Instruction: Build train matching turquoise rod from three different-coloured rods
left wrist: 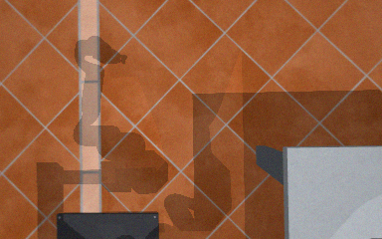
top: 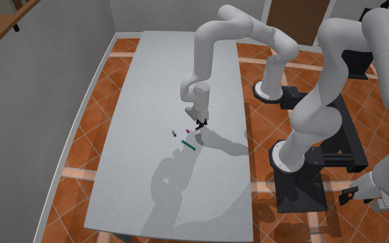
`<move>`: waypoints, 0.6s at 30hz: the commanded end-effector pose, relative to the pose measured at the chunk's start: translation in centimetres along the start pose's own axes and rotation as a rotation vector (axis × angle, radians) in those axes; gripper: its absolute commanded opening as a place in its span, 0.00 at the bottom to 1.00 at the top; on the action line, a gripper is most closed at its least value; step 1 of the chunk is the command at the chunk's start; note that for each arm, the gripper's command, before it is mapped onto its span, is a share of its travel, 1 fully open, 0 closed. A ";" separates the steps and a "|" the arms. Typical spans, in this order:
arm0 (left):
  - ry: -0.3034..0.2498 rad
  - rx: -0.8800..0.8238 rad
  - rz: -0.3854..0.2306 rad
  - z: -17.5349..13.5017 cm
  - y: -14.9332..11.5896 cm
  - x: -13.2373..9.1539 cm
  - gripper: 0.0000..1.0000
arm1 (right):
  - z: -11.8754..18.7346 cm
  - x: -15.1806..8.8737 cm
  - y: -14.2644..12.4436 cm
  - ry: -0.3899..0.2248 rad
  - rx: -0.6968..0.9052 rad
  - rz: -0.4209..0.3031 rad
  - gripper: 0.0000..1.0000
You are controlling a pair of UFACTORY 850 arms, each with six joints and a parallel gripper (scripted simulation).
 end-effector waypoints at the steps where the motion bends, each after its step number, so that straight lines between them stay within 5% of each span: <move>1: 0.000 0.000 0.002 0.0 0.0 -0.1 1.00 | 0.0 0.6 0.0 -0.010 0.001 0.013 0.26; 18: 0.000 0.000 0.002 0.0 0.0 -0.1 1.00 | 0.0 1.2 0.0 -0.010 0.001 0.013 0.26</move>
Point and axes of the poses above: on each arm, the point where the finger pads meet when closed, its own x axis out along the fingers, its own z axis across the jaws, y = z × x, the point moved 3 cm from there along -x, back along the fingers, and after that the axes turned 6 degrees about -x, right-handed, at the moved point
